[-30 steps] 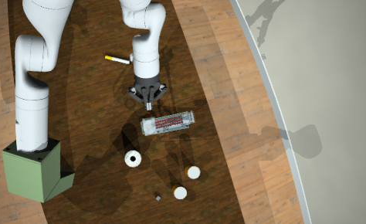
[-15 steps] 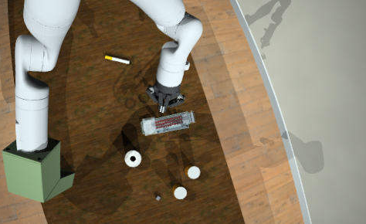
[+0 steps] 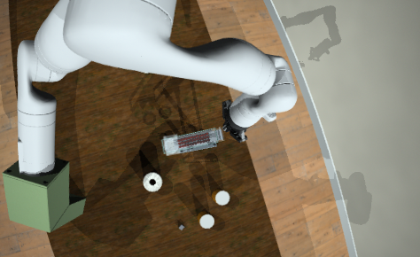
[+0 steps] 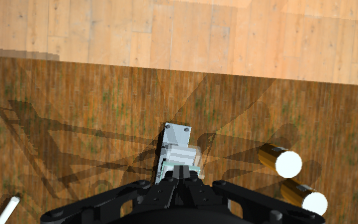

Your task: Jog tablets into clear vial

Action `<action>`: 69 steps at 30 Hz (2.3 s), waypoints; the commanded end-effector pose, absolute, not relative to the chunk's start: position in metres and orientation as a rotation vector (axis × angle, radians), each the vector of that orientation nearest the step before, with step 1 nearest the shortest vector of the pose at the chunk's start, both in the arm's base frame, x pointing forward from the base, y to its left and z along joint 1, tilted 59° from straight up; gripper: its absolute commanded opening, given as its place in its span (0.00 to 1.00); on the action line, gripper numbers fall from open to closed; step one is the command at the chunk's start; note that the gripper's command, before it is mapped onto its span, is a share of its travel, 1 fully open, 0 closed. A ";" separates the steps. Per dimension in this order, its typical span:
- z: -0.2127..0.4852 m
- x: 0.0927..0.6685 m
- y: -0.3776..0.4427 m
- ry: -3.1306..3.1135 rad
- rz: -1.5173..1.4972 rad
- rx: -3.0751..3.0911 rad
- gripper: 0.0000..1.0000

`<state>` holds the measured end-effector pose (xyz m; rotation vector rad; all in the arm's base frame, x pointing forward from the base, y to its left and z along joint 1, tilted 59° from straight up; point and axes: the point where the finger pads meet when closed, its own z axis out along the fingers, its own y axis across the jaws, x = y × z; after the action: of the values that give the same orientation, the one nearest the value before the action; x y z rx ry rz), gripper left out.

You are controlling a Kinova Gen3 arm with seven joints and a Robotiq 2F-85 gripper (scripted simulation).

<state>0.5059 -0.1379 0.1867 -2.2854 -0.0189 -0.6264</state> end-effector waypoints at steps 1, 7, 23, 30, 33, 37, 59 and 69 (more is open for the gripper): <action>0.183 0.525 -0.143 0.083 -0.608 -2.211 0.00; 0.184 0.533 -0.148 0.169 -0.591 -2.168 0.00; 0.181 0.538 -0.145 0.185 -0.590 -2.161 0.00; 0.173 0.546 -0.132 0.185 -0.590 -2.161 0.00; 0.168 0.550 -0.126 0.185 -0.590 -2.161 0.00; 0.163 0.555 -0.119 0.185 -0.590 -2.161 0.00; 0.156 0.558 -0.109 0.185 -0.590 -2.161 0.00; 0.154 0.555 -0.106 0.185 -0.590 -2.161 0.00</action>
<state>0.5560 -0.1052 0.1536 -2.1605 0.1832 -0.5885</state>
